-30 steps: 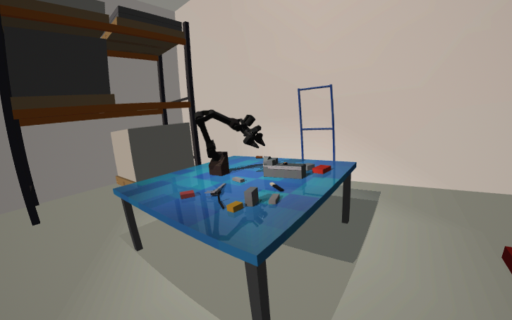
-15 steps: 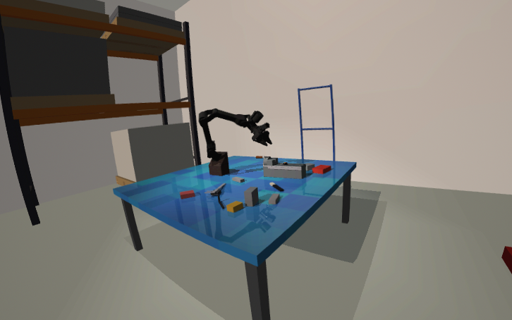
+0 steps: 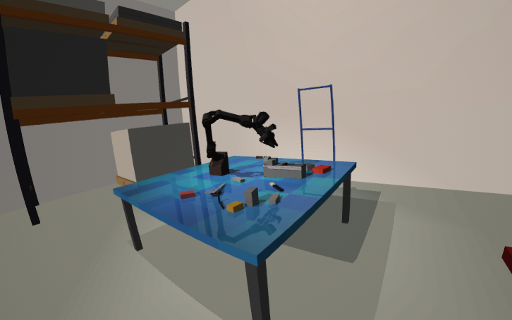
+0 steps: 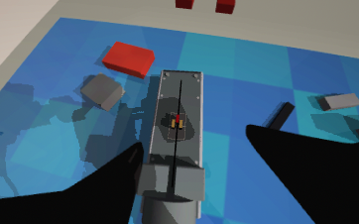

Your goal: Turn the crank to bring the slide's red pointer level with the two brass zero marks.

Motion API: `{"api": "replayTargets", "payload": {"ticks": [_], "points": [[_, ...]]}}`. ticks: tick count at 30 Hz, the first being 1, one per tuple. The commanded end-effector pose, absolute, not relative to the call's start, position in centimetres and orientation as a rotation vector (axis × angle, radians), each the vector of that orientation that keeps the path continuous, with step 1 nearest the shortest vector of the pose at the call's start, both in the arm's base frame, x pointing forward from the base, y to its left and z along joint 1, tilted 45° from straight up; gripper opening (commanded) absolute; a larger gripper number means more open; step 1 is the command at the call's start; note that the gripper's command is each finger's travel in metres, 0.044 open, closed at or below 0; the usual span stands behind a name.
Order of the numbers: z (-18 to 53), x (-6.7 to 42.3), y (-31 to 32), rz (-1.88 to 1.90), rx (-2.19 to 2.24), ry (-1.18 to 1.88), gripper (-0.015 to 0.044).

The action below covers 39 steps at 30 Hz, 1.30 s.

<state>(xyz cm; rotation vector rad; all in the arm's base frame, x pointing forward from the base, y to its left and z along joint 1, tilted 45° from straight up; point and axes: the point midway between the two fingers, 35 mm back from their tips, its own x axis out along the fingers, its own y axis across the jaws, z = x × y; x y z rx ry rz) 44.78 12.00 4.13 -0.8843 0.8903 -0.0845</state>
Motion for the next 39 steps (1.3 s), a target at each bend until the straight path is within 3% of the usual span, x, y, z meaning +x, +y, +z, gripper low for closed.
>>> {"api": "replayTargets", "payload": {"ticks": [1, 24, 34, 39], "points": [[1.2, 44.7, 9.6, -0.08, -0.903, 0.923, 0.044], [0.6, 44.7, 8.9, -0.08, -0.903, 0.922, 0.044], [4.3, 44.4, 12.4, -0.085, -0.897, 0.917, 0.044], [3.9, 42.1, 13.1, -0.118, -0.873, 0.892, 0.044]]}}
